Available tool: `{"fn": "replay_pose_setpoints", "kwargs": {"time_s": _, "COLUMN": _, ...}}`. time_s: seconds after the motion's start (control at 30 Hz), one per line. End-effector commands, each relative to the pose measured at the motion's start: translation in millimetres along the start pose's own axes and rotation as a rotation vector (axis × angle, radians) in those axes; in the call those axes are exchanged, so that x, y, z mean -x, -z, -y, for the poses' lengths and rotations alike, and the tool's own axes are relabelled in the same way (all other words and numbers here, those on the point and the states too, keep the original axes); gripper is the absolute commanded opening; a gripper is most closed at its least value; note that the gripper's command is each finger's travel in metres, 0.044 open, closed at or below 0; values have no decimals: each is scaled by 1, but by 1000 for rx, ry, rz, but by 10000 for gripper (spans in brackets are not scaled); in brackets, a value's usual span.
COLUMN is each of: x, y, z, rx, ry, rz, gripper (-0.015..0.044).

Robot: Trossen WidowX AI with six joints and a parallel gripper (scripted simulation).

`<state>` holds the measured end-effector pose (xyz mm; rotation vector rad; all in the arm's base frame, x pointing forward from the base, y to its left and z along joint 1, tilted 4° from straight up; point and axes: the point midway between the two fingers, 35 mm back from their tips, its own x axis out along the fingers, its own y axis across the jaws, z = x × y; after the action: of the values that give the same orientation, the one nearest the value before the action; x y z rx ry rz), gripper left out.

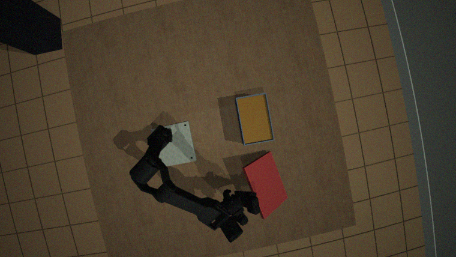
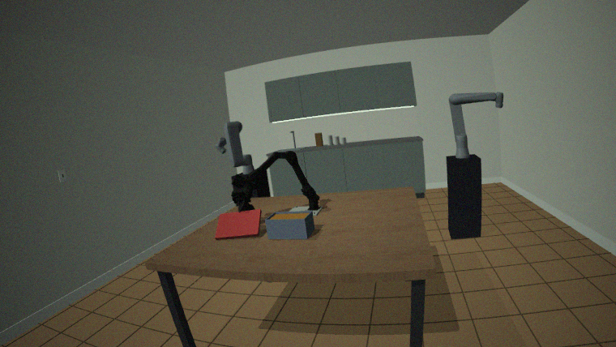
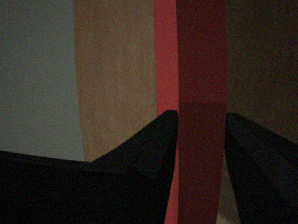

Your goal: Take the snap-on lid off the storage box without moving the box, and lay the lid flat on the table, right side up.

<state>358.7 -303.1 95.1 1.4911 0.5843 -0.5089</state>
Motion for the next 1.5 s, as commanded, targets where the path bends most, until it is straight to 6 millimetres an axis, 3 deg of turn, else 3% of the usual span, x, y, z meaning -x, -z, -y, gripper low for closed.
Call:
{"fn": "replay_pose_setpoints", "kwargs": {"time_s": 0.0, "x": -6, "y": 2, "z": 12, "rx": -18, "ry": 20, "rz": -8, "gripper": 0}}
{"fn": "replay_pose_setpoints", "kwargs": {"time_s": 1.23, "x": -25, "y": 3, "z": 35, "rx": -18, "ry": 20, "rz": -8, "gripper": 0}}
{"fn": "replay_pose_setpoints", "kwargs": {"time_s": 1.27, "x": -21, "y": 2, "z": 27, "rx": -13, "ry": 14, "rz": -7, "gripper": 26}}
{"fn": "replay_pose_setpoints", "kwargs": {"time_s": 1.47, "x": -21, "y": 1, "z": 27, "rx": -18, "ry": 20, "rz": -8, "gripper": 184}}
